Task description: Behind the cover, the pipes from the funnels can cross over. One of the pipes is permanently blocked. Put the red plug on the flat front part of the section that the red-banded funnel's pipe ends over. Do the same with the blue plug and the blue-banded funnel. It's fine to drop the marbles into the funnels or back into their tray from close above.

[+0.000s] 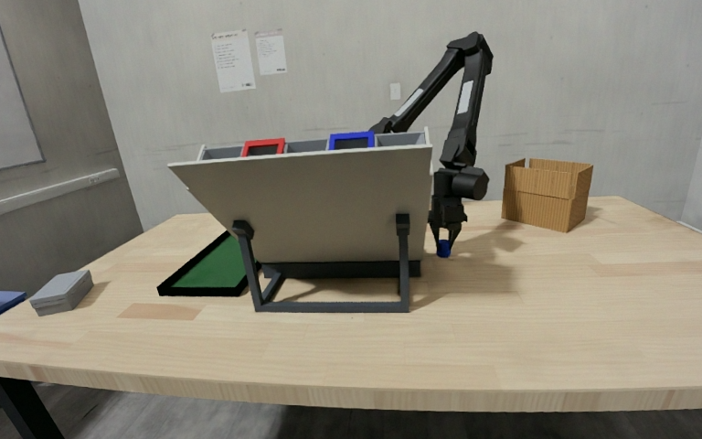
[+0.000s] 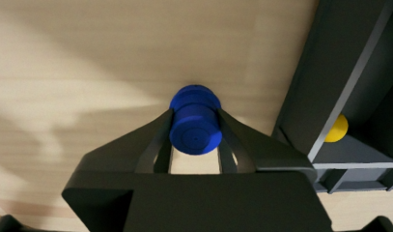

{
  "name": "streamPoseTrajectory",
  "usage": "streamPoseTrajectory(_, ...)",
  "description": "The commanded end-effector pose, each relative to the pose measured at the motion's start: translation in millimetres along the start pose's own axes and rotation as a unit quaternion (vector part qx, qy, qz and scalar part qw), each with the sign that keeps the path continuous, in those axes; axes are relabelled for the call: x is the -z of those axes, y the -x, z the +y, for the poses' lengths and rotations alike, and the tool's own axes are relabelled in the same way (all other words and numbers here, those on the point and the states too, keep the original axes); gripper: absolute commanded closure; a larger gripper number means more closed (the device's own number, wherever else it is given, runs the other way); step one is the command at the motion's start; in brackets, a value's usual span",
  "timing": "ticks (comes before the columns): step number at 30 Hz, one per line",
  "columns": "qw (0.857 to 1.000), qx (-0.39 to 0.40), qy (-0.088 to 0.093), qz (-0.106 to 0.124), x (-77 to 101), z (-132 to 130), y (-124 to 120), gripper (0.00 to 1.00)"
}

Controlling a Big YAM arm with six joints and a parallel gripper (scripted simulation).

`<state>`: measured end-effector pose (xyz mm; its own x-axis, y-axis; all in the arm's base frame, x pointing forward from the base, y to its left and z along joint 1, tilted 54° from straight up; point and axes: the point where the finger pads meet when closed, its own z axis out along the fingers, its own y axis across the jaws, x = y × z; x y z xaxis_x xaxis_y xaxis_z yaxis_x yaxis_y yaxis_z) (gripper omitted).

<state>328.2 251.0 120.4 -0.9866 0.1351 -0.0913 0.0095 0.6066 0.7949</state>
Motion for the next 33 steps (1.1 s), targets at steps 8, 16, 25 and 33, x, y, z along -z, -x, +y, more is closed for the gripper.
streamPoseTrajectory(8, 1.000, 0.003, 0.003, -0.007, 3.7, 4, 6, 1.00)
streamPoseTrajectory(16, 1.000, 0.004, 0.003, -0.007, 3.0, 4, 5, 1.00)
streamPoseTrajectory(25, 1.000, 0.004, 0.003, -0.007, 3.0, 4, 5, 1.00)
streamPoseTrajectory(33, 1.000, 0.004, 0.003, -0.007, 57.2, 3, 5, 1.00)
